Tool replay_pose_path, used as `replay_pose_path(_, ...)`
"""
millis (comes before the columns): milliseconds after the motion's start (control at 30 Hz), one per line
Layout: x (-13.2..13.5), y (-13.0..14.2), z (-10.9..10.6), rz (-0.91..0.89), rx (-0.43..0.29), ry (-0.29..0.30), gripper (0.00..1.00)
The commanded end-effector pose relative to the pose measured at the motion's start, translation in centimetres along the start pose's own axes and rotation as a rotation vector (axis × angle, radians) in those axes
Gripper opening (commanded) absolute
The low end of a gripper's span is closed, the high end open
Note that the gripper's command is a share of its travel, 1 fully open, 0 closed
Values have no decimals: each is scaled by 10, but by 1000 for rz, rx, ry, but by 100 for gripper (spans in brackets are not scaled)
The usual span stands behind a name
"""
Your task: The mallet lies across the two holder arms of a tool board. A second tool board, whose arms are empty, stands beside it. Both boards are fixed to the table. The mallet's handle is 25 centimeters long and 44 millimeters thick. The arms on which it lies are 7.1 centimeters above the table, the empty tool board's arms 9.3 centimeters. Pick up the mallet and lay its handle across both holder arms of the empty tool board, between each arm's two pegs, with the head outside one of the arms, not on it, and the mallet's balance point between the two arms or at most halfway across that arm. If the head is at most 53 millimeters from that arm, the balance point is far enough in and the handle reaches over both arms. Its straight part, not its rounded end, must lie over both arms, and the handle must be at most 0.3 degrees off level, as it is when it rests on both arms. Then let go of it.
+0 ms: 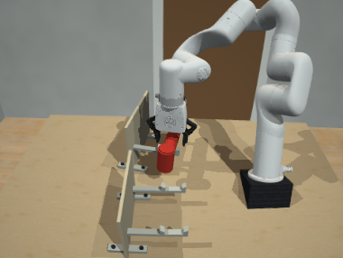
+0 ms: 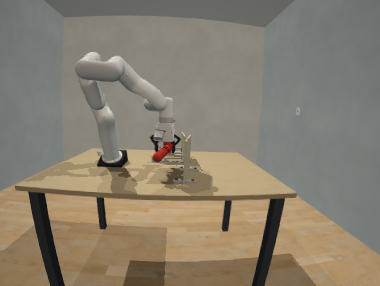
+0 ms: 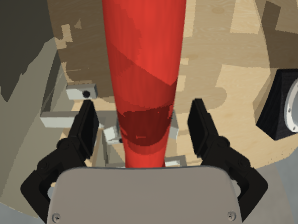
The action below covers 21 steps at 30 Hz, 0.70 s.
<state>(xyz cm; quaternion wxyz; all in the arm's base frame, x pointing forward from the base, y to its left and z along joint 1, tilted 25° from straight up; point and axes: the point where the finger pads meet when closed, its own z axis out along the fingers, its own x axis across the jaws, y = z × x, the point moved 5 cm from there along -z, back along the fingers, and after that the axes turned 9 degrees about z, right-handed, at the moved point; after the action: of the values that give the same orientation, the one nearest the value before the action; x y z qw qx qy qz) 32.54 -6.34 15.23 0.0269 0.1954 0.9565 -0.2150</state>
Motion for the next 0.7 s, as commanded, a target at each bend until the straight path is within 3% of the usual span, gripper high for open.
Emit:
replay_pose_path(0,-1,1,-3,0,-1,-3,100)
replay_pose_path(100,-2,1,-12,0,-1,-4,100)
replay_pose_path(233,-2,1,-51,1,0,-4,100)
replay_pose_path(467,-1,1,-96,0,-1,-4,100)
replay_pose_path(667,-1,1,-100,0,-1,-4,100)
